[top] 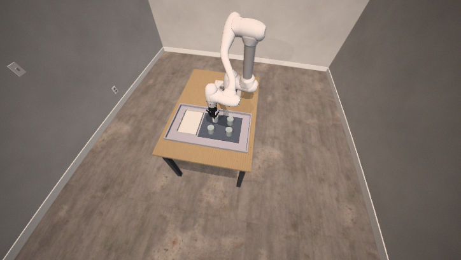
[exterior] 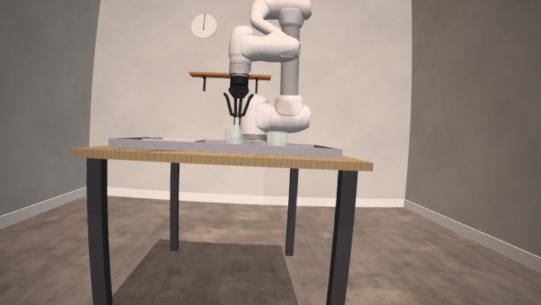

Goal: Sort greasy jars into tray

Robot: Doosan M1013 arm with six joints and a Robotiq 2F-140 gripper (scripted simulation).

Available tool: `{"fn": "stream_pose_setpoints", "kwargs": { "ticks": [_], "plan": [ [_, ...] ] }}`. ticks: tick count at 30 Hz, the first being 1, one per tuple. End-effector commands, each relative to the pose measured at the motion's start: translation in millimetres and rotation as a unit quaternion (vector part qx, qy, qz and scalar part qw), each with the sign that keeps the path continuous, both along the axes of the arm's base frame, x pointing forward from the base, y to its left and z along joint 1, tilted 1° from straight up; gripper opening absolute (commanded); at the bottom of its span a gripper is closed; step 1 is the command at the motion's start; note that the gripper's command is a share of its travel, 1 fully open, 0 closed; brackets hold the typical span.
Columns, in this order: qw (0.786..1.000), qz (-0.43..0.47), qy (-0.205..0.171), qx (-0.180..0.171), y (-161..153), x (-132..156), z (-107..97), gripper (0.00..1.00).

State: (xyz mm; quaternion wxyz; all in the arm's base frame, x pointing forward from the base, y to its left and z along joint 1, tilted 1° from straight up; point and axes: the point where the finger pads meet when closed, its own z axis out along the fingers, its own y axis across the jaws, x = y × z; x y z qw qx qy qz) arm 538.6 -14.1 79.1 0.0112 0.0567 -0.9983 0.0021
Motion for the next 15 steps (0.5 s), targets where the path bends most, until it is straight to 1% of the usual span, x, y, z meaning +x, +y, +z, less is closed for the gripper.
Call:
{"fn": "stream_pose_setpoints", "kwargs": {
  "ticks": [1, 15],
  "plan": [
    [1.0, 0.0, 0.0, 0.0, 0.0, -0.2, 0.1, 0.0],
    [1.0, 0.0, 0.0, 0.0, -0.2, -2.0, 0.1, 0.0]
  ]
}}
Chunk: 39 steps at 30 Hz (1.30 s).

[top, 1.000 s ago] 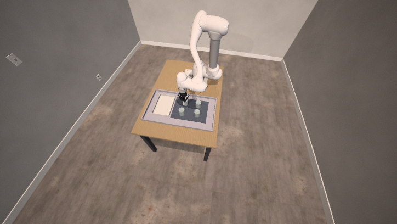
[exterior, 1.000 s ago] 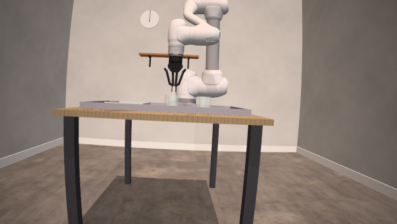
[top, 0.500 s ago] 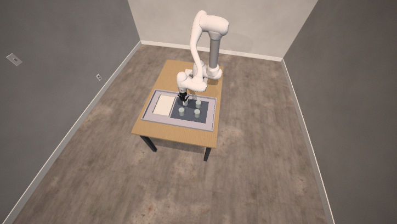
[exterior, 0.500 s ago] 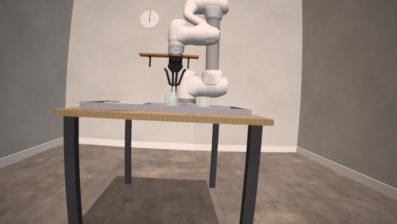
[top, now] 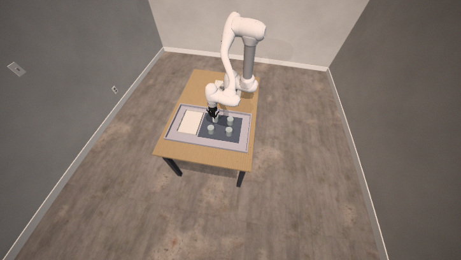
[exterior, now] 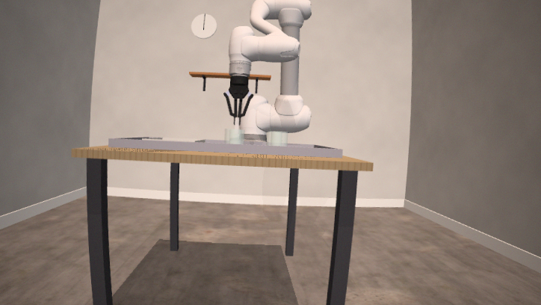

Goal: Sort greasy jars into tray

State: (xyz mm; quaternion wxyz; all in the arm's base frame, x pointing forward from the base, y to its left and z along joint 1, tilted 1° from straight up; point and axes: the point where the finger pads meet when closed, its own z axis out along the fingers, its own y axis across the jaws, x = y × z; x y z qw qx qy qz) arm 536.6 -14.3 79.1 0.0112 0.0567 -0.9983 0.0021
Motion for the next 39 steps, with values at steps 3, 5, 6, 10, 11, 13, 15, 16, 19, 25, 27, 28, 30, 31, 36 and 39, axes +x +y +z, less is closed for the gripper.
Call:
{"fn": "stream_pose_setpoints", "kwargs": {
  "ticks": [3, 5, 6, 10, 11, 13, 15, 16, 19, 25, 27, 28, 30, 31, 36, 39],
  "plan": [
    [1.0, 0.0, 0.0, 0.0, 0.0, -0.3, 0.1, 0.0],
    [1.0, 0.0, 0.0, 0.0, 0.0, -0.6, 0.1, 0.0],
    [1.0, 0.0, 0.0, 0.0, 0.0, -0.7, 0.1, 0.0],
    [1.0, 0.0, 0.0, 0.0, -0.1, -1.2, 0.1, 0.0],
    [1.0, 0.0, 0.0, 0.0, -0.1, -1.4, 0.1, 0.0],
    [1.0, 0.0, 0.0, 0.0, -0.2, -1.6, 0.1, 0.0],
    [1.0, 0.0, 0.0, 0.0, -0.2, -1.9, 0.1, 0.0],
    [1.0, 0.0, 0.0, 0.0, -0.2, -2.0, 0.1, 0.0],
    [1.0, 0.0, 0.0, 0.0, -0.2, -2.2, 0.1, 0.0],
    [1.0, 0.0, 0.0, 0.0, -0.3, -2.9, 0.1, 0.0],
    [1.0, 0.0, 0.0, 0.0, -0.3, -3.2, 0.2, 0.0],
    [1.0, 0.0, 0.0, 0.0, -0.4, -3.3, 0.2, 0.0],
    [1.0, 0.0, 0.0, 0.0, -0.4, -3.6, 0.2, 0.0],
    [1.0, 0.0, 0.0, 0.0, -0.4, -3.7, 0.2, 0.0],
    [1.0, 0.0, 0.0, 0.0, -0.4, -4.1, 0.2, 0.0],
    [1.0, 0.0, 0.0, 0.0, -0.5, -4.5, 0.2, 0.0]
  ]
}}
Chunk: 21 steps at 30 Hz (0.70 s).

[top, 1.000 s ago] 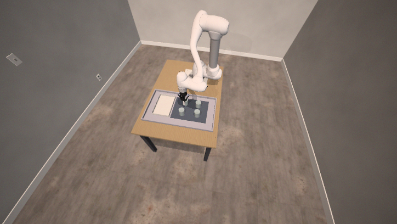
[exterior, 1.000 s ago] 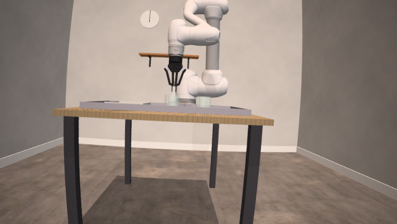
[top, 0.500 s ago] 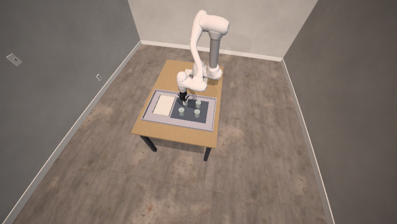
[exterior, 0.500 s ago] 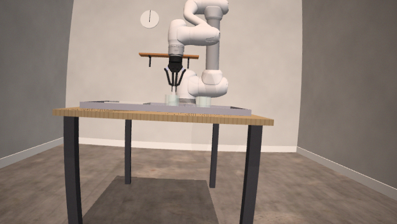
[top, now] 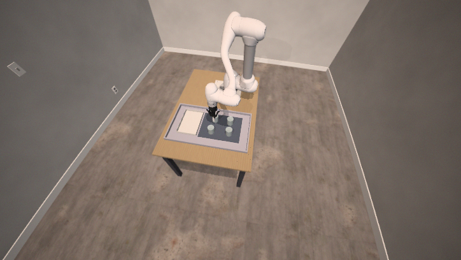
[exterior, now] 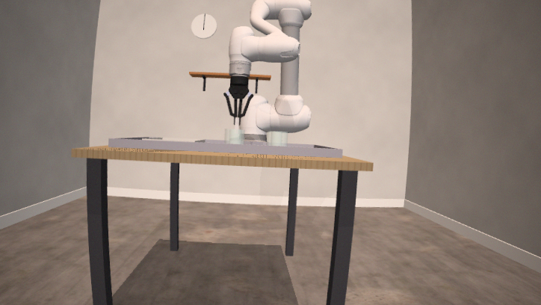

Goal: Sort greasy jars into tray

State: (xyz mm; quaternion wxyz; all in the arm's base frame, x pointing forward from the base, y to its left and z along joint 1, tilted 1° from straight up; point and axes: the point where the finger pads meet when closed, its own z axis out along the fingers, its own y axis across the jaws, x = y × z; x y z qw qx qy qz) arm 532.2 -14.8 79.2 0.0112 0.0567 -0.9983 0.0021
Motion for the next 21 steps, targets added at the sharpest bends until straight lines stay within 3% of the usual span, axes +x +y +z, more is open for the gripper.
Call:
{"fn": "stream_pose_setpoints", "kwargs": {
  "ticks": [1, 21],
  "plan": [
    [1.0, 0.0, 0.0, 0.0, 0.0, -0.3, 0.1, 0.0],
    [1.0, 0.0, 0.0, 0.0, -0.3, -2.6, 1.0, 0.0]
  ]
}}
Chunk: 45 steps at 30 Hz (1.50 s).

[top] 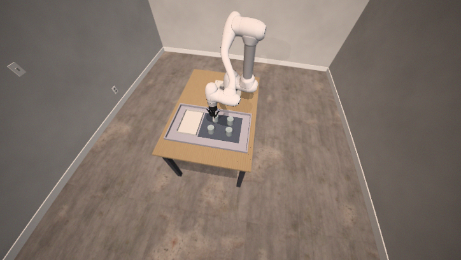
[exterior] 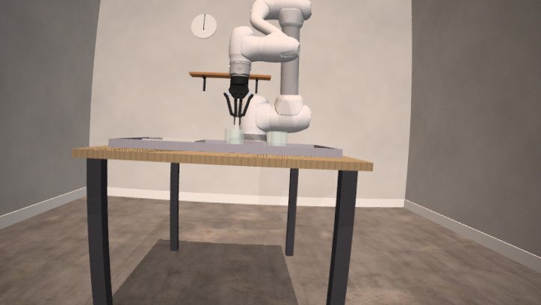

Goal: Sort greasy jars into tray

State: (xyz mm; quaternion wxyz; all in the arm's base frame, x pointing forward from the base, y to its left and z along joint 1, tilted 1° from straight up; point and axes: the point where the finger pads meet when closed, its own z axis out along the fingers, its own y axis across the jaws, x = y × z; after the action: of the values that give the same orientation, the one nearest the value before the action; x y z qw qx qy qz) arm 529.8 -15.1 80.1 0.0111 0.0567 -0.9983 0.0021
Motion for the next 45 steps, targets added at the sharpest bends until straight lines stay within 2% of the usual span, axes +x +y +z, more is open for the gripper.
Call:
{"fn": "stream_pose_setpoints", "kwargs": {
  "ticks": [1, 45],
  "plan": [
    [1.0, 0.0, 0.0, 0.0, 0.0, -0.4, 0.2, 0.0],
    [1.0, 0.0, 0.0, 0.0, -0.5, -5.3, 4.4, 0.0]
  ]
}}
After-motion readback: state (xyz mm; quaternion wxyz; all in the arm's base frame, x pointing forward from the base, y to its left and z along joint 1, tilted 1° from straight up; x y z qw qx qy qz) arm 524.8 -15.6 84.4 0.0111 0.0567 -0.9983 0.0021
